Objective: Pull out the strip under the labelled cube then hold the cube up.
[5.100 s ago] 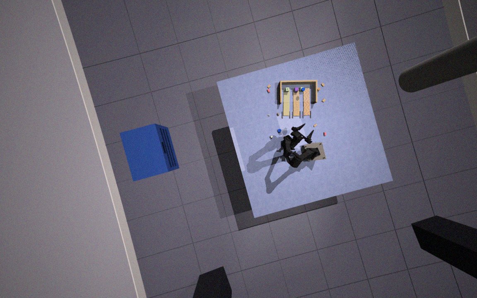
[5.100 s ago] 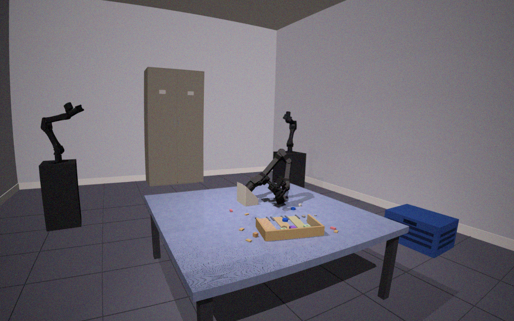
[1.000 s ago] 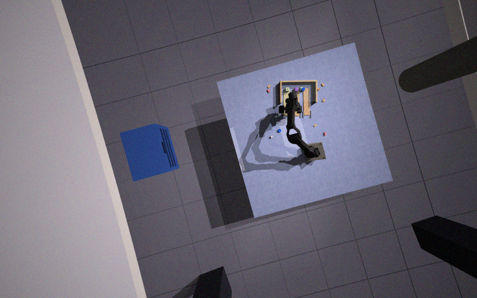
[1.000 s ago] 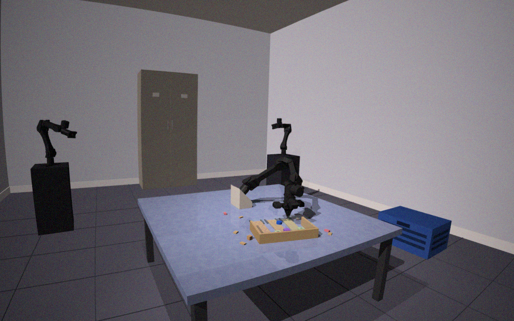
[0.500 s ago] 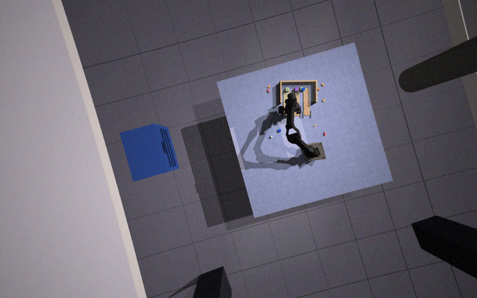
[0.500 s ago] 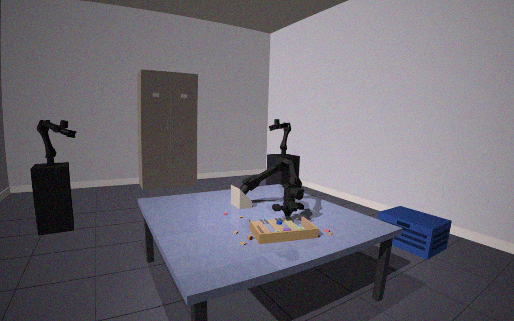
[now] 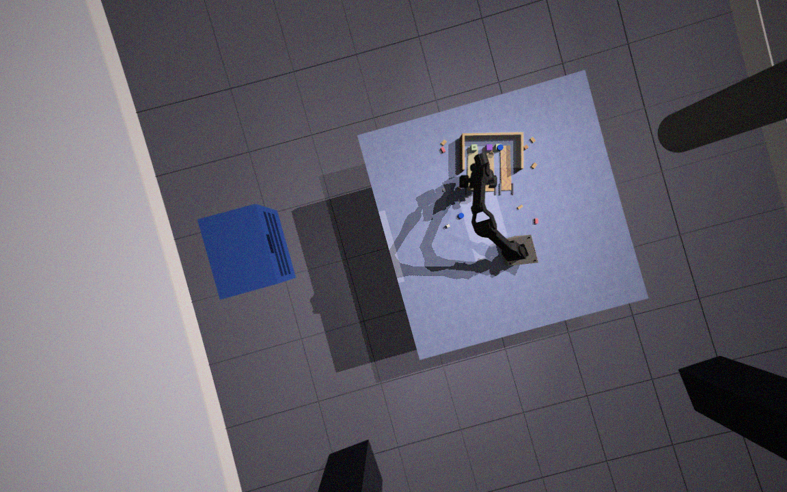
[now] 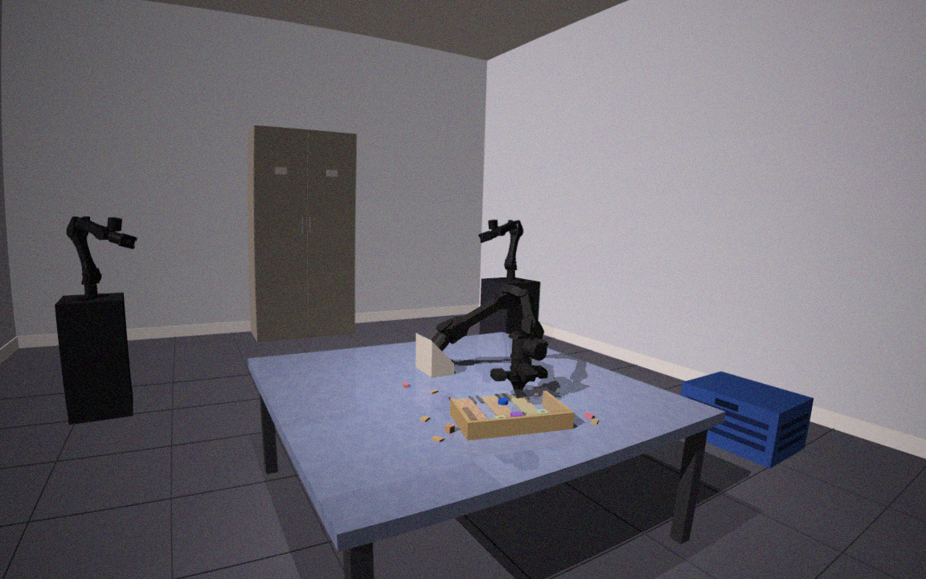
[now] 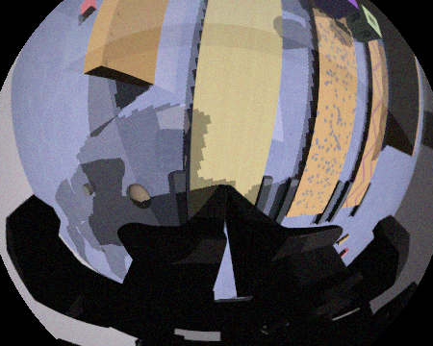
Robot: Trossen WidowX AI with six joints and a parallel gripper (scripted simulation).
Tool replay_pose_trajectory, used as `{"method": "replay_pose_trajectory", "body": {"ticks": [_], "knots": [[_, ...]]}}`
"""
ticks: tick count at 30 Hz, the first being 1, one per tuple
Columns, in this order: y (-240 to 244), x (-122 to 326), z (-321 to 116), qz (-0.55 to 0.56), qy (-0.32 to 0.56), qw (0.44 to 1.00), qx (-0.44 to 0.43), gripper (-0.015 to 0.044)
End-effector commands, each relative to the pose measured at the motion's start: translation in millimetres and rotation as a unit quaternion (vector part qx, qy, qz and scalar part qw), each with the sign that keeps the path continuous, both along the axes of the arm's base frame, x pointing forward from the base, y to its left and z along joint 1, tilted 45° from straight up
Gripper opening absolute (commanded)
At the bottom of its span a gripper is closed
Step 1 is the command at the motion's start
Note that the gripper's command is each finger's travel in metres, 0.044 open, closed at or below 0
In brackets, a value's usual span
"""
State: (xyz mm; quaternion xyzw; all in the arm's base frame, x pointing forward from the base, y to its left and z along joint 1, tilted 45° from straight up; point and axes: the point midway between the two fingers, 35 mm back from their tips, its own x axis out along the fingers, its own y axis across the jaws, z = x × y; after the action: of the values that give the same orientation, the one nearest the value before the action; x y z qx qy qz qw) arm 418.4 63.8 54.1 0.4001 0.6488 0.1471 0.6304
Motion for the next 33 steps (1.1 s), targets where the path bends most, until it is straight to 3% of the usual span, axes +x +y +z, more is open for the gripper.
{"method": "replay_pose_trajectory", "body": {"ticks": [1, 33], "knots": [[0.1, 0.1, -1.0, -0.001, 0.002, 1.0, 0.0, 0.0], [2.3, 1.0, -3.1, -0.001, 0.002, 1.0, 0.0, 0.0]]}}
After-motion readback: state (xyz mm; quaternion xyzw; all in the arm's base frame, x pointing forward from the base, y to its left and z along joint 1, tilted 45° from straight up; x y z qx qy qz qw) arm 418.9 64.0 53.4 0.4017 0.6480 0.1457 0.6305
